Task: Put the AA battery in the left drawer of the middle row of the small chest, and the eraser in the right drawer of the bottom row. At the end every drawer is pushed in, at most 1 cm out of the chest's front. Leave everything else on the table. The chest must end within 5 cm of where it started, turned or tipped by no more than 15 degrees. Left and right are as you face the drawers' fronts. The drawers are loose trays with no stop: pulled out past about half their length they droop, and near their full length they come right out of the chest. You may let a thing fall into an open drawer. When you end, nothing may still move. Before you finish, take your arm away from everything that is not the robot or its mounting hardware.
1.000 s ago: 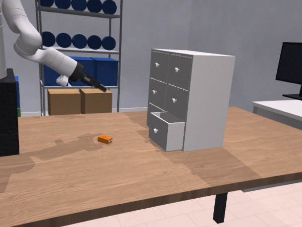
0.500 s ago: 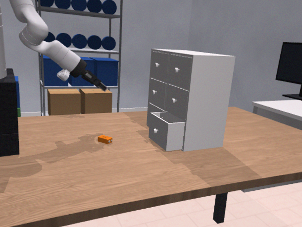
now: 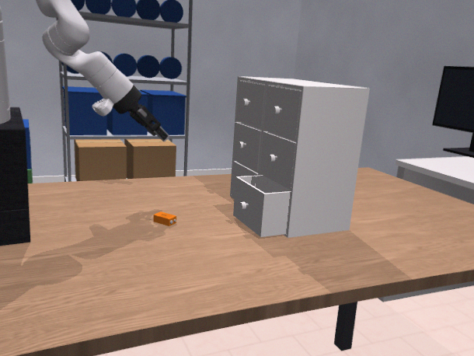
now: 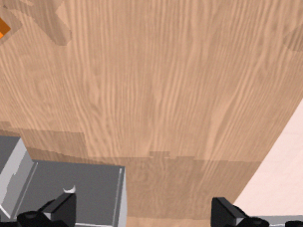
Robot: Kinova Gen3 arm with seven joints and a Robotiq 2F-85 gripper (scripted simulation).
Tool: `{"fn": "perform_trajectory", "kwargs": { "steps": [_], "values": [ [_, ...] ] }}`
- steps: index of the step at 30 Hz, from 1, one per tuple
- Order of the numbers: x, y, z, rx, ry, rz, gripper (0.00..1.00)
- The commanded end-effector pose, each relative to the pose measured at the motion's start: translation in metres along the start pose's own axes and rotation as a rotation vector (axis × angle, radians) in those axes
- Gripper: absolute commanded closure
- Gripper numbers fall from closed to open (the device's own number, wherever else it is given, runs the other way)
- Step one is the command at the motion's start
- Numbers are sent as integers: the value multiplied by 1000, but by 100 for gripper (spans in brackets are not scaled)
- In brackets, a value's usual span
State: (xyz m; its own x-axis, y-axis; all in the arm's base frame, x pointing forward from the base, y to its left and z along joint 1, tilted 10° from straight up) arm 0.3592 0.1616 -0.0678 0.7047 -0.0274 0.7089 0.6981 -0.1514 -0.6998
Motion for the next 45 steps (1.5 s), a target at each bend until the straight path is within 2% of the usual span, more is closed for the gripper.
{"fn": "perform_trajectory", "kwargs": {
  "steps": [1,14,16,31,33,45],
  "values": [
    [6,-1,2,1,20,19,0],
    [16,-4,4,-21,20,167,0],
    [16,-4,4,-21,20,167,0],
    [26,-7,5,-46,19,339,0],
    [26,-7,5,-46,19,339,0],
    [33,-8,6,-63,18,448,0]
  ]
}}
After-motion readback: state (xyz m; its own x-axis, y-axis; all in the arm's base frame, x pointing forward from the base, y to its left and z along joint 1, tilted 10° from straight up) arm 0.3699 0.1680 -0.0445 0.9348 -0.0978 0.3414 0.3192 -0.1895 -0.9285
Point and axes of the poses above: the point where the finger pads meet when closed, its own y axis out along the fingers, its own z axis across the jaws, x = y × z, the point moved 4 cm from there along -y, back along the fingers, and after that the axes turned 9 degrees about y, right-handed, at the moved point
